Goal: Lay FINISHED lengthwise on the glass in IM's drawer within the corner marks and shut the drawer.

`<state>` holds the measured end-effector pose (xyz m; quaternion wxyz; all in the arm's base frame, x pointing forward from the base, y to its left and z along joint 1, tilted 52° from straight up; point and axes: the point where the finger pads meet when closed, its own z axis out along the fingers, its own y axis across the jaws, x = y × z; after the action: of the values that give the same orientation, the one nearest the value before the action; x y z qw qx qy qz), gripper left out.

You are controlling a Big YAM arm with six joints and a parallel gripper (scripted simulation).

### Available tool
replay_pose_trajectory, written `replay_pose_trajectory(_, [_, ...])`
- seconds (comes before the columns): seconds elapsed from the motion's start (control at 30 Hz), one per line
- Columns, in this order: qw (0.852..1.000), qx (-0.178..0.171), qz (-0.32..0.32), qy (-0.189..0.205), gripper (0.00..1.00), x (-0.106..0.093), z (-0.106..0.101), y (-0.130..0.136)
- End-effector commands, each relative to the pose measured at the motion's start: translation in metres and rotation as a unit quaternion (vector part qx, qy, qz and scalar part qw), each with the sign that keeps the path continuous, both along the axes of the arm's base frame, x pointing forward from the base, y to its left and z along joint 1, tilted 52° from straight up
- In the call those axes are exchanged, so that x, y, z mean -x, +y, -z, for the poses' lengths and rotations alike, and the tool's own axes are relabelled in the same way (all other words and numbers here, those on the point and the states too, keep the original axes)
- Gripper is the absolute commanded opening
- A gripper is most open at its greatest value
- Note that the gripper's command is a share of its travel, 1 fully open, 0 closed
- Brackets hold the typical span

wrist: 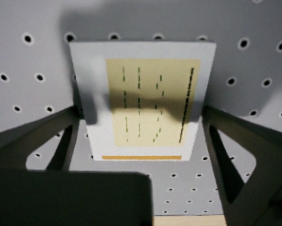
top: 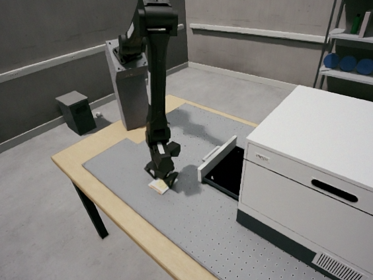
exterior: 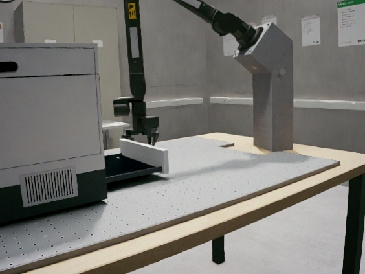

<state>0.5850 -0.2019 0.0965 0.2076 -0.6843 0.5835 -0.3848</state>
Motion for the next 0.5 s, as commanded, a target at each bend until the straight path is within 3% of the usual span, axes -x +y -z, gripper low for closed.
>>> replay_pose_trajectory(0.0, [1.0, 0.001, 0.001, -0.004, 0.94, -0.001, -0.0036, -0.0001])
replay_pose_trajectory(0.3, [1.0, 0.001, 0.001, -0.004, 0.78, -0.001, -0.0036, -0.0001])
replay_pose_trajectory(0.47, [1.0, 0.001, 0.001, -0.004, 0.78, -0.001, -0.0036, -0.0001])
